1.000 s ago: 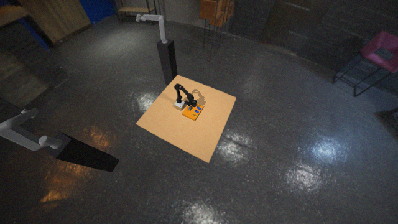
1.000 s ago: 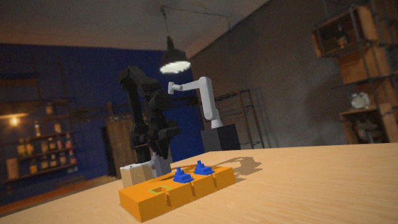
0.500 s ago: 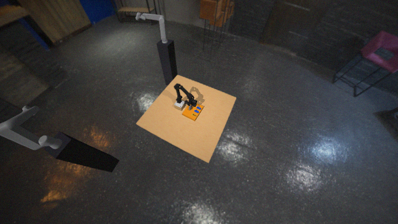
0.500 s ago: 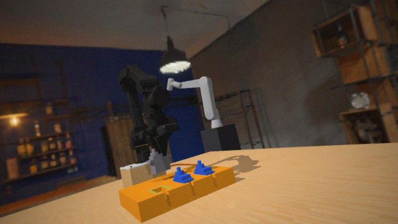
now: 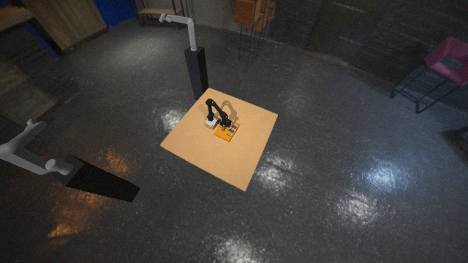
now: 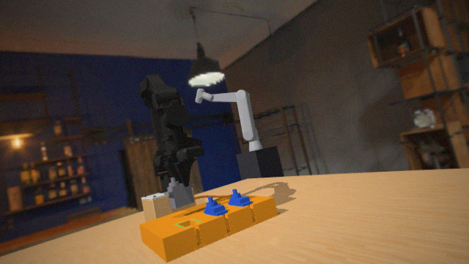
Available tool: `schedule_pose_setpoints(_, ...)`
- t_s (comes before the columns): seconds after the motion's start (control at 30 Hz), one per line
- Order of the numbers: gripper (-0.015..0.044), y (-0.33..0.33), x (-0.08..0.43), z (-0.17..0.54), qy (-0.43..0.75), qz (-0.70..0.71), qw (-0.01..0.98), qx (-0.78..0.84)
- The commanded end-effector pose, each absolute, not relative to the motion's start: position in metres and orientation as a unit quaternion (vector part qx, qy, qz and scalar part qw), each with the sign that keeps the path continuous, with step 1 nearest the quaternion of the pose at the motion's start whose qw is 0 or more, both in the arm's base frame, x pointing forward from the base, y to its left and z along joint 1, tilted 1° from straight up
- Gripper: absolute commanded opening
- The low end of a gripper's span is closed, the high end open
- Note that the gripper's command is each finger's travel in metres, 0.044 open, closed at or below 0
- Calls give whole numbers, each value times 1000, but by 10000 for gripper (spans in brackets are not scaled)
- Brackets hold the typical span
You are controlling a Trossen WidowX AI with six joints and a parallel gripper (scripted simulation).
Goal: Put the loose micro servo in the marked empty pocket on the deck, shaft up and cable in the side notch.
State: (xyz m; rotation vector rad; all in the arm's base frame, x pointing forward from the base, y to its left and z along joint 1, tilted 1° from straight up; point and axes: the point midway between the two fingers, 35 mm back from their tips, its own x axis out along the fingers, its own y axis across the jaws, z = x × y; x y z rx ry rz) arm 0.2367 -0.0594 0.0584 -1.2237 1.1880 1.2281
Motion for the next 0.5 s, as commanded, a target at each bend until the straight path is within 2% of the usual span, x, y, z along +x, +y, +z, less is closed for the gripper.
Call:
schedule_pose_setpoints(0.0,0,-78,236,59,490,506,497,-508)
schedule_pose_setpoints(0.47,0,-101,233,59,511,484,517,-487)
